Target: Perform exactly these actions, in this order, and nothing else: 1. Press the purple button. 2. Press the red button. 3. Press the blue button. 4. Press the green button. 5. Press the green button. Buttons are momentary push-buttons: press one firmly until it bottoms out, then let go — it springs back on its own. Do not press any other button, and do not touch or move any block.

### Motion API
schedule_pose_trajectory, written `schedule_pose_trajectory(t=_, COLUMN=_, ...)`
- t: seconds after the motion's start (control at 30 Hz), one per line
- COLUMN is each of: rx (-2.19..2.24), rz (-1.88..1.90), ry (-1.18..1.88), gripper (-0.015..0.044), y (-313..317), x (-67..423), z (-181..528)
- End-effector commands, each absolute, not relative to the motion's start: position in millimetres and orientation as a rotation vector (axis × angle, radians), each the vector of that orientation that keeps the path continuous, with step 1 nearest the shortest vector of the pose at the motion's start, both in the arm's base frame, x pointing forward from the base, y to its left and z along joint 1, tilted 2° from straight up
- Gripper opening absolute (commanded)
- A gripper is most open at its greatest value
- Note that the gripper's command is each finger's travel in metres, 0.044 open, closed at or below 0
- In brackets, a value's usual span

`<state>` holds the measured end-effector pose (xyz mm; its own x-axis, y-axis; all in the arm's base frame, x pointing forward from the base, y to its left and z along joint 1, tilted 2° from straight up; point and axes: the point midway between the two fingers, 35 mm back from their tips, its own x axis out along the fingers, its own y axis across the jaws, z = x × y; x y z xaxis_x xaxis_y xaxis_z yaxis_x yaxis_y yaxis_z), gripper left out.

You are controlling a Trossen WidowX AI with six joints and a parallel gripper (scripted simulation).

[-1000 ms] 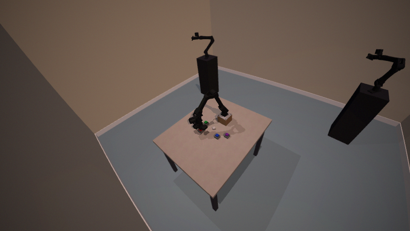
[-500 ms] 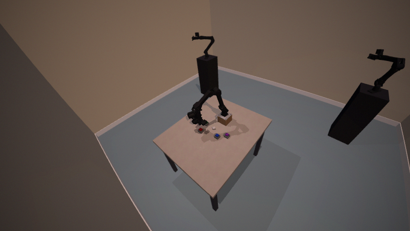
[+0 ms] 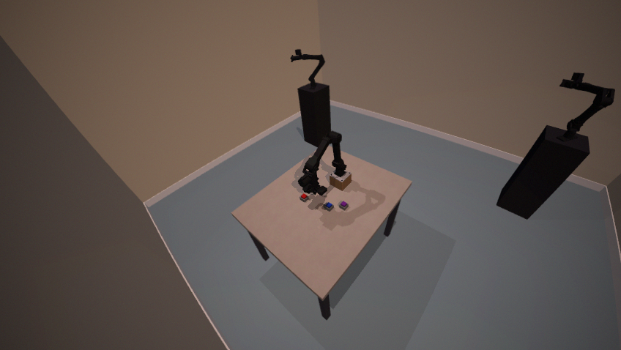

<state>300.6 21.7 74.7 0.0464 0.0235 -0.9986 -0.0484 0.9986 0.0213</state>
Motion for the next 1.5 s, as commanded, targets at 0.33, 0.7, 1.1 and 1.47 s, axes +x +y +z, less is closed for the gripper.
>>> schedule_pose_trajectory(t=0.33, rx=-0.013, rz=0.058, ry=1.526, gripper=0.0020, y=108, x=255, z=60)
schedule_pose_trajectory(t=0.7, rx=-0.013, rz=0.058, ry=1.526, gripper=0.0020, y=109, x=256, z=10)
schedule_pose_trajectory(t=1.1, rx=-0.013, rz=0.058, ry=1.526, gripper=0.0020, y=109, x=257, z=-10)
schedule_pose_trajectory(t=1.47, rx=-0.013, rz=0.058, ry=1.526, gripper=0.0020, y=109, x=257, z=-22)
